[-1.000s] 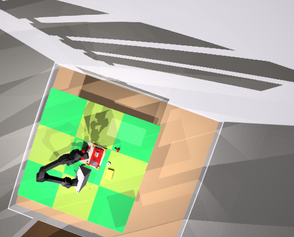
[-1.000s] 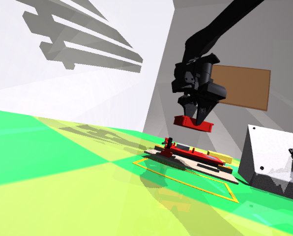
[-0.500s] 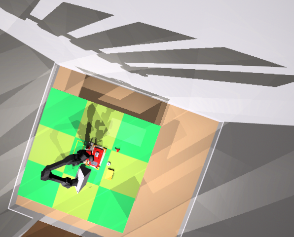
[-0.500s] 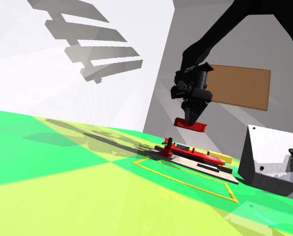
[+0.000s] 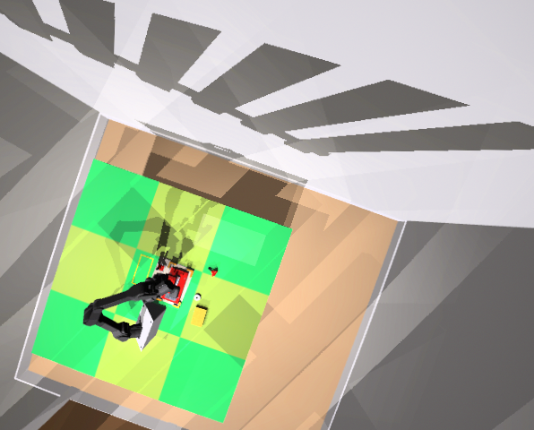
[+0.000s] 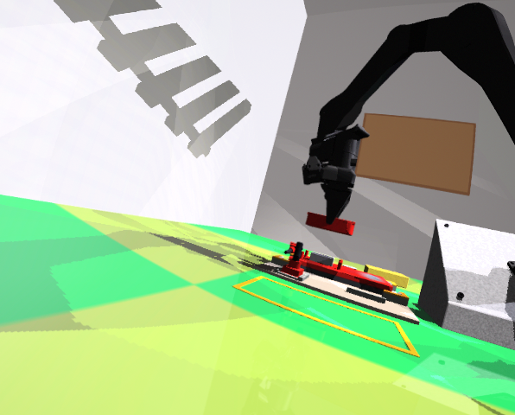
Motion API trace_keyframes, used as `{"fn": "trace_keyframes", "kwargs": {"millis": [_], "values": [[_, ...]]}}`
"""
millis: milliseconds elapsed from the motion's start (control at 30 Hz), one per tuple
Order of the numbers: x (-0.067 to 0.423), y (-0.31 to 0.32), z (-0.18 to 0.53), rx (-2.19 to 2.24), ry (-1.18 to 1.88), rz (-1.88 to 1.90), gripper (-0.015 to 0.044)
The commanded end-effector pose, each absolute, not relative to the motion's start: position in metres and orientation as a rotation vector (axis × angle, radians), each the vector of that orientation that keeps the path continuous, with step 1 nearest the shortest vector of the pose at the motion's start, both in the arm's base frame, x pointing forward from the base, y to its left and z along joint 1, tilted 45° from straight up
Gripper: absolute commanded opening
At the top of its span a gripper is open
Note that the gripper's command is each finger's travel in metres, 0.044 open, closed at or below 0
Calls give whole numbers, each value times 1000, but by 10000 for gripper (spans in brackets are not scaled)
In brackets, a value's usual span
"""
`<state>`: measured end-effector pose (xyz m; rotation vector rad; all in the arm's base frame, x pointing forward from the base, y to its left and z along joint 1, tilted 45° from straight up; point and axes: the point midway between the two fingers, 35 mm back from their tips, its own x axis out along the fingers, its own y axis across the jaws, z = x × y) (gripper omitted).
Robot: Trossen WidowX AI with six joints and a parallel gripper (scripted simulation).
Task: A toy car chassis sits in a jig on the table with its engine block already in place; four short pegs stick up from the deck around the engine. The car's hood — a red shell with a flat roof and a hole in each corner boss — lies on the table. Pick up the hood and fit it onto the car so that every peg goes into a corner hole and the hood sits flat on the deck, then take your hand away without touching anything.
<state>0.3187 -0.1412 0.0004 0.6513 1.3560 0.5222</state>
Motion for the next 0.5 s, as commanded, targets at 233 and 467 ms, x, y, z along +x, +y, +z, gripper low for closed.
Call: {"fn": "trace_keyframes", "kwargs": {"millis": [233, 467], "values": [[321, -142, -13, 680, 1366, 493, 0], [327, -118, -40, 681, 1365, 494, 0]]}}
